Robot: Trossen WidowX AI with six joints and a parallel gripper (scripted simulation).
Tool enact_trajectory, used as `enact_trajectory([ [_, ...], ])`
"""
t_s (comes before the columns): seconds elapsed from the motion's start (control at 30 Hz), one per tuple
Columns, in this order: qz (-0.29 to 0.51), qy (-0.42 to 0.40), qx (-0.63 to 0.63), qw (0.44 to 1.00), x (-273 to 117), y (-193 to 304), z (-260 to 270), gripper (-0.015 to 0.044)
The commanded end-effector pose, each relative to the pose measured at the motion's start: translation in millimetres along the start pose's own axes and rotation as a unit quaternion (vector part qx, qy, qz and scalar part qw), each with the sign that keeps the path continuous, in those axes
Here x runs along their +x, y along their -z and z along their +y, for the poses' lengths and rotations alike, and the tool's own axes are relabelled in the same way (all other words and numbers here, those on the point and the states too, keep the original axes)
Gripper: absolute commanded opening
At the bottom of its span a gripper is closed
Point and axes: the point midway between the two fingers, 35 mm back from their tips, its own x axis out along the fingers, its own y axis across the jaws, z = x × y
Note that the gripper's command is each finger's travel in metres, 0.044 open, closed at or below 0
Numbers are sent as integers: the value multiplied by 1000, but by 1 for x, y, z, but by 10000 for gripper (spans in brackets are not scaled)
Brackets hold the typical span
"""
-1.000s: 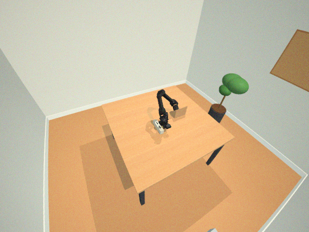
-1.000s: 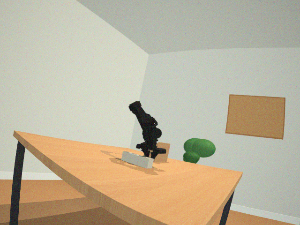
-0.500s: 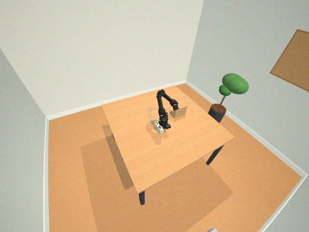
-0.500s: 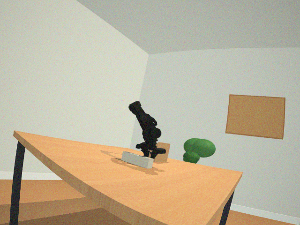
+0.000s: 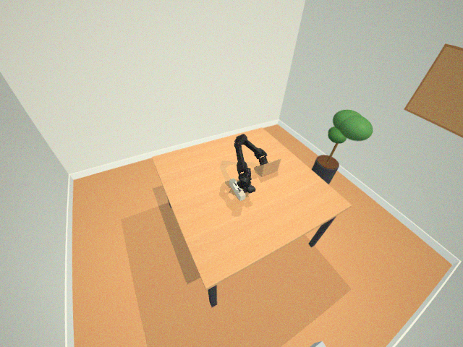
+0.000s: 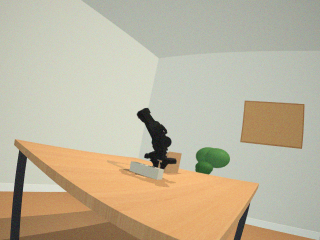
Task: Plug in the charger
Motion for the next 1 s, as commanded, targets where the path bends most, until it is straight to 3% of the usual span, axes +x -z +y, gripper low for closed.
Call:
enact_trajectory([
  [0.0, -1, 1, -2, 1000, 0, -2, 0, 0],
  [0.97, -1, 1, -2, 1000, -1, -8, 0, 0],
])
